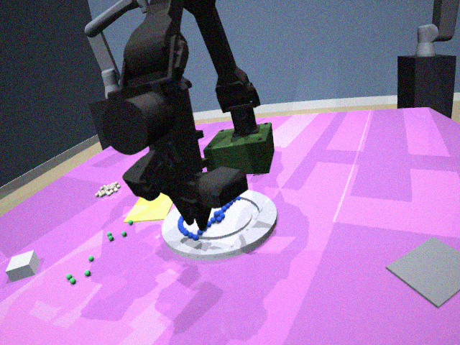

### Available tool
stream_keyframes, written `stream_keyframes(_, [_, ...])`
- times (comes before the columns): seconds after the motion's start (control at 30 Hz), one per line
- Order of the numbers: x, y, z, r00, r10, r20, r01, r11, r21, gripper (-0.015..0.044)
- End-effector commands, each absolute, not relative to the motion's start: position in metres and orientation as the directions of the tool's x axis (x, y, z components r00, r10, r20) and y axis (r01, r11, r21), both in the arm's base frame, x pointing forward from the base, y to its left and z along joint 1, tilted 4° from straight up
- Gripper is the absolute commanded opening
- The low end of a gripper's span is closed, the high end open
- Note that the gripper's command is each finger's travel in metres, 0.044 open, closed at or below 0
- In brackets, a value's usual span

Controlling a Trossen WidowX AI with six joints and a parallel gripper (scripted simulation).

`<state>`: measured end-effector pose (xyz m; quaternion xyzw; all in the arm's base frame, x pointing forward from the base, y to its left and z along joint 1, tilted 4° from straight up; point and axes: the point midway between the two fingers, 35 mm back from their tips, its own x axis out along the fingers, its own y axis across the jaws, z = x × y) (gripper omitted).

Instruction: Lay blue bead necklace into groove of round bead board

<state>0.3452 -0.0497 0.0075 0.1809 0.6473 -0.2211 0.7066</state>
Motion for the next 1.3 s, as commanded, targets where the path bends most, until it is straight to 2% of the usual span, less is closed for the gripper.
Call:
stream_keyframes(0.0, [0.3421, -0.0498, -0.004, 0.049, -0.075, -0.996, 0.542, 0.84, -0.037, 0.012])
stream_keyframes(0.4, [0.3415, -0.0501, -0.0098, 0.047, -0.074, -0.996, 0.541, 0.84, -0.037, 0.012])
stream_keyframes(0.57, [0.3426, -0.0503, -0.007, 0.052, -0.077, -0.996, 0.546, 0.837, -0.036, 0.0])
stream_keyframes(1.27, [0.3426, -0.0503, -0.007, 0.052, -0.077, -0.996, 0.546, 0.837, -0.036, 0.0])
